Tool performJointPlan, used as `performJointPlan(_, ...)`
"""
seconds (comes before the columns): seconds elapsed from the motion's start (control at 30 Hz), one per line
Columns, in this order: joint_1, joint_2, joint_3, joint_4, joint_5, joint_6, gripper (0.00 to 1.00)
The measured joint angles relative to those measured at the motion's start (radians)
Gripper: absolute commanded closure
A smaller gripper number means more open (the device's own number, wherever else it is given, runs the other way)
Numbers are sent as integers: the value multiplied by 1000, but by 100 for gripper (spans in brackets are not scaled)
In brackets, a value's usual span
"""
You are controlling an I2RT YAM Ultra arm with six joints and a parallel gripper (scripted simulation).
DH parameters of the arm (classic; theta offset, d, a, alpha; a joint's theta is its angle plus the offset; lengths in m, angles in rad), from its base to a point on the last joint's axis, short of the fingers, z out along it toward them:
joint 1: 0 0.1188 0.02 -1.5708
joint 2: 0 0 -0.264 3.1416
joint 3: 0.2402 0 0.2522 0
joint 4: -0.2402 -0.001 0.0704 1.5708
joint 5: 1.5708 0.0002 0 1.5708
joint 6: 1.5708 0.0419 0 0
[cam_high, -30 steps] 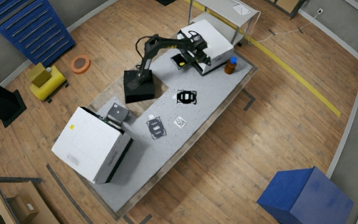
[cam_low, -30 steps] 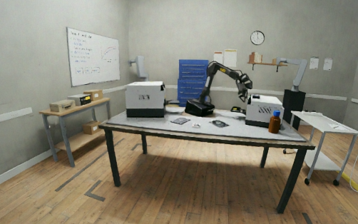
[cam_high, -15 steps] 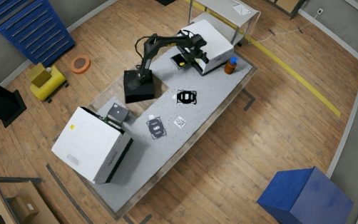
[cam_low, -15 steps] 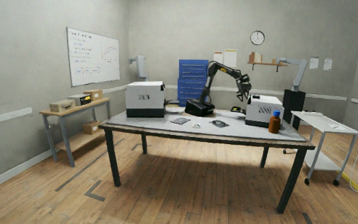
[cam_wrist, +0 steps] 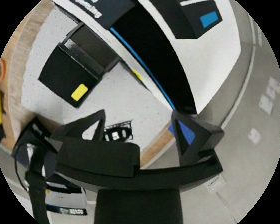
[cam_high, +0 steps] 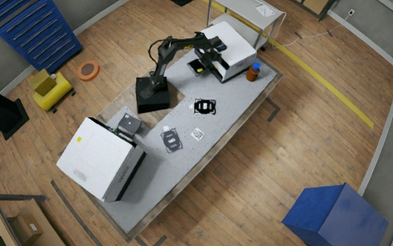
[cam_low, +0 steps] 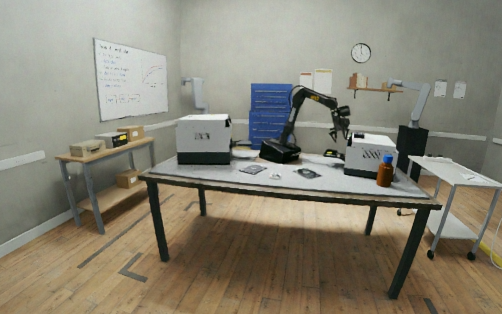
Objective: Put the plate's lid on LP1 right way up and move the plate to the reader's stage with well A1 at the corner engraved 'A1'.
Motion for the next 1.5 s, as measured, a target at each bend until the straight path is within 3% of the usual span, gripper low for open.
performJointPlan(1.0, 179, 48, 52, -292, -87, -347, 0)
performJointPlan(1.5, 234, 48, 51, -349, -108, -401, 0)
